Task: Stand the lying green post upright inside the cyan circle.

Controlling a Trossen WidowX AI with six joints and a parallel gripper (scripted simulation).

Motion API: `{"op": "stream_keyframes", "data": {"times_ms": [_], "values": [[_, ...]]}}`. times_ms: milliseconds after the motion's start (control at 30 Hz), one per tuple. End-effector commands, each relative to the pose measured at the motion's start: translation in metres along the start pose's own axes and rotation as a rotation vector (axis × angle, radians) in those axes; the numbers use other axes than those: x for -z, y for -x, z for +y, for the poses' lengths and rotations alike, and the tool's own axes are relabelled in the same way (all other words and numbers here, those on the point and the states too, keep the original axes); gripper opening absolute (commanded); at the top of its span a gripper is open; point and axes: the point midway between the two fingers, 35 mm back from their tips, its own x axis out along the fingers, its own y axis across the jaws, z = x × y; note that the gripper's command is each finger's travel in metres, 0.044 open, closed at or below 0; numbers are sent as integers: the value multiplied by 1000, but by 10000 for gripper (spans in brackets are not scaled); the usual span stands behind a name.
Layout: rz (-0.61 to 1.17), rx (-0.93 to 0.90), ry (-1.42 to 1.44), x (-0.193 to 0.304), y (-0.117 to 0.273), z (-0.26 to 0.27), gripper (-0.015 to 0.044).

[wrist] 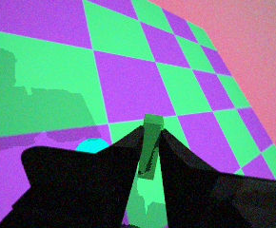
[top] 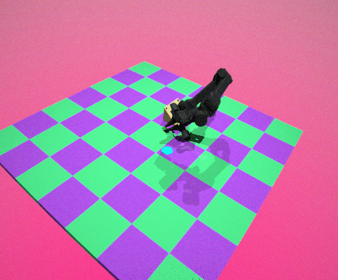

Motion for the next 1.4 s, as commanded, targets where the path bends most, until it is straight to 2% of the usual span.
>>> {"op": "stream_keyframes", "data": {"times_ms": [0,1367], "values": [[-33,-2,-18,0,1,-1,23],[-283,-77,-165,-6,12,3,23]]}}
